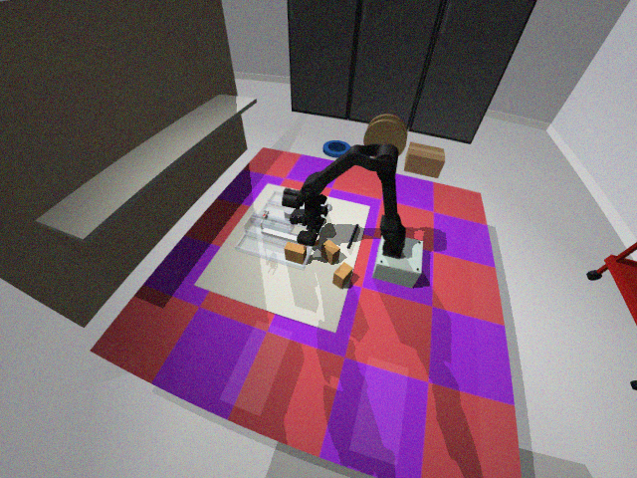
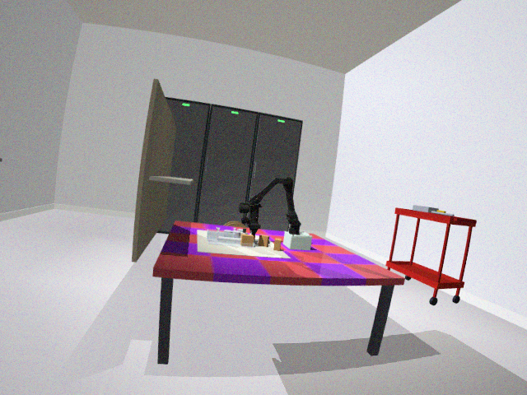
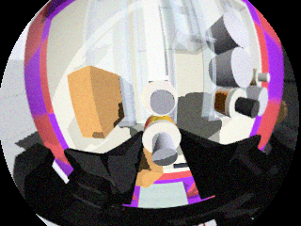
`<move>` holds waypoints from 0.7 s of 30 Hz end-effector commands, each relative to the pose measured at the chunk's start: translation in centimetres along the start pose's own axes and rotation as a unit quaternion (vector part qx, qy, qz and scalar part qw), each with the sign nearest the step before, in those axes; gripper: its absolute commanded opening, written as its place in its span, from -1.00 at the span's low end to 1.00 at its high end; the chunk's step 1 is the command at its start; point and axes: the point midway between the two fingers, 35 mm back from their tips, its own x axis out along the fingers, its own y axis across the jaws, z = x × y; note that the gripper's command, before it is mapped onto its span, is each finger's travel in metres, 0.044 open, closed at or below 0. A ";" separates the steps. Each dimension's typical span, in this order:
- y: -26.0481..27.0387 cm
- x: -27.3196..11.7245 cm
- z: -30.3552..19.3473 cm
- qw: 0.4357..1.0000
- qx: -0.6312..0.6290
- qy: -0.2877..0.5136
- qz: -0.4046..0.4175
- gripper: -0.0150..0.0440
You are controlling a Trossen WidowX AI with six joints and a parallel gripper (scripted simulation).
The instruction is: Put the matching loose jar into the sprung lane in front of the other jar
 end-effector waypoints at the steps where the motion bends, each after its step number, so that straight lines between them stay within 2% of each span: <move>1: 0.0 -0.5 1.2 1.000 0.001 -0.018 -0.001 -0.49; 21: -0.1 -0.7 1.9 1.000 0.001 -0.018 -0.001 -0.49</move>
